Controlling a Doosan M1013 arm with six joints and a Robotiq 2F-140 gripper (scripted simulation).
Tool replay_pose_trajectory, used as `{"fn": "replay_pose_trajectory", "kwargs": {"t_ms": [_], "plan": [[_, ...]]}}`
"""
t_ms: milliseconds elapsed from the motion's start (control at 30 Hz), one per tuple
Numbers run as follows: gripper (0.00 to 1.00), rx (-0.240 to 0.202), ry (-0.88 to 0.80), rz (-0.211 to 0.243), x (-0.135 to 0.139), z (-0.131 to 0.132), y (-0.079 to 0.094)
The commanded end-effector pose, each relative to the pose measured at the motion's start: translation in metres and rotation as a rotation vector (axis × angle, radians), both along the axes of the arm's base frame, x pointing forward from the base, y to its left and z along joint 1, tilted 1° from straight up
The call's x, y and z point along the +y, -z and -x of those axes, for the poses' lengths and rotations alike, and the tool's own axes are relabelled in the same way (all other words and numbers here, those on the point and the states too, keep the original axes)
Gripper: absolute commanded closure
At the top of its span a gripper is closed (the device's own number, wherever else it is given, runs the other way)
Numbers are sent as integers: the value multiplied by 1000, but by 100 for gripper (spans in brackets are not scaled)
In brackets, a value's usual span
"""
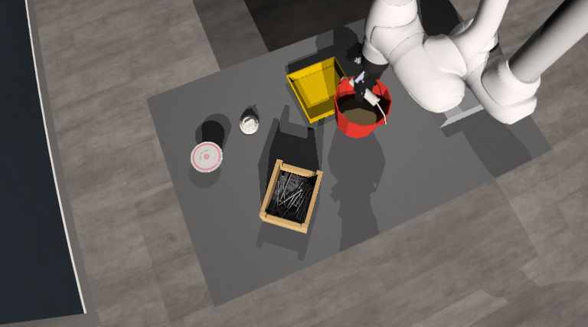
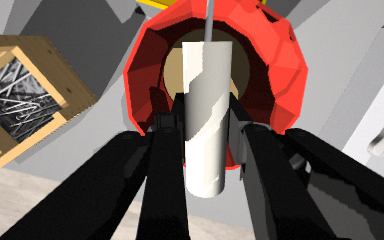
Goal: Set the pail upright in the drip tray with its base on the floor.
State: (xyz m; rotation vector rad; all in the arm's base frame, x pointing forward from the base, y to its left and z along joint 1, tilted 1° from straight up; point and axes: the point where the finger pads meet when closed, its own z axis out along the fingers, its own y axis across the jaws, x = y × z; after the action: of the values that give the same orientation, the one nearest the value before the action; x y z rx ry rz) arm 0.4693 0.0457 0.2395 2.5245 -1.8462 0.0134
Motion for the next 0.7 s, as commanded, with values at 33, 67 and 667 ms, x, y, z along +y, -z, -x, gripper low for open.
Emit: {"fn": "replay_pose_trajectory", "kwargs": {"t_ms": [33,67,667], "plan": [[90,-1,0,-1,-14,-4,-1],[90,-1,0,-1,-17,-4,-1],[90,-1,0,-1,-66,-15,-2]]}}
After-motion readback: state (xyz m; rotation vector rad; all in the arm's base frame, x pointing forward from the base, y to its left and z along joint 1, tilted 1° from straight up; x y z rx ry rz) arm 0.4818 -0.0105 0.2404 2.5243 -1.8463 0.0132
